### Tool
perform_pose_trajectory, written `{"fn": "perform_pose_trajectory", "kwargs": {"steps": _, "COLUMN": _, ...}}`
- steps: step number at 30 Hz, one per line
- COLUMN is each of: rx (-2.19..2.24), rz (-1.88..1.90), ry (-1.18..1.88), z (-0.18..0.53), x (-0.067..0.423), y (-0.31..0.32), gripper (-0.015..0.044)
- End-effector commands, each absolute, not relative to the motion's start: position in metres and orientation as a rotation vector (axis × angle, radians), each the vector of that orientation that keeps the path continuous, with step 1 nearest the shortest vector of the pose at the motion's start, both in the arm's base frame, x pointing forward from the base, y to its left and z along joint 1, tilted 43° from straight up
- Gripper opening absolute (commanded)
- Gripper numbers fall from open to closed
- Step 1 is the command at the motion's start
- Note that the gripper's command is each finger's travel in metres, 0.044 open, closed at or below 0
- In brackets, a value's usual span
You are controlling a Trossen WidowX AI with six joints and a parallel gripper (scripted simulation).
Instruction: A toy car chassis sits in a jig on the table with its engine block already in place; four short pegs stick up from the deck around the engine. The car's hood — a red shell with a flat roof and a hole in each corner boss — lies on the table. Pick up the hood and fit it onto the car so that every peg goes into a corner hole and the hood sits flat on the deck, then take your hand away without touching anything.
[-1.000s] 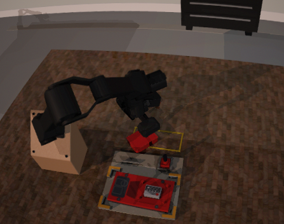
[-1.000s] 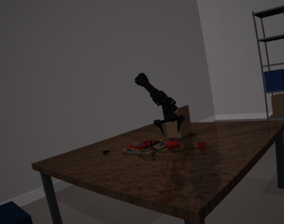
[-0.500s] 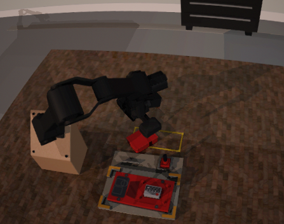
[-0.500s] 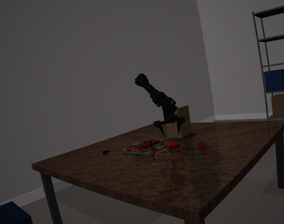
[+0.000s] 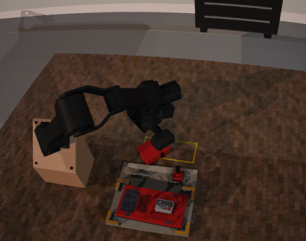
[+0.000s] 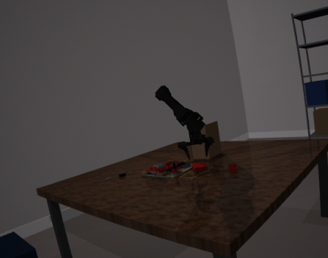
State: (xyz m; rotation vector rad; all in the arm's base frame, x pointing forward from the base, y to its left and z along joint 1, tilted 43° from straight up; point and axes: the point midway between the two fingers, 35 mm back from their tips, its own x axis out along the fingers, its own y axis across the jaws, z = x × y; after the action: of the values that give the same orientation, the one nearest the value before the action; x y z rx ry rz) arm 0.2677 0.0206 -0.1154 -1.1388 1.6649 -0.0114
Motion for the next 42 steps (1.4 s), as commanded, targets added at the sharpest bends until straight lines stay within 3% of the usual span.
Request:
{"fn": "perform_pose_trajectory", "kwargs": {"steps": 1, "rx": -1.147, "rz": -0.014, "ry": 1.670, "z": -0.119, "x": 0.266, "y": 0.016, "gripper": 0.0440}}
{"fn": "perform_pose_trajectory", "kwargs": {"steps": 42, "rx": -1.149, "rz": -0.017, "ry": 1.671, "z": -0.141, "x": 0.266, "y": -0.007, "gripper": 0.0440}}
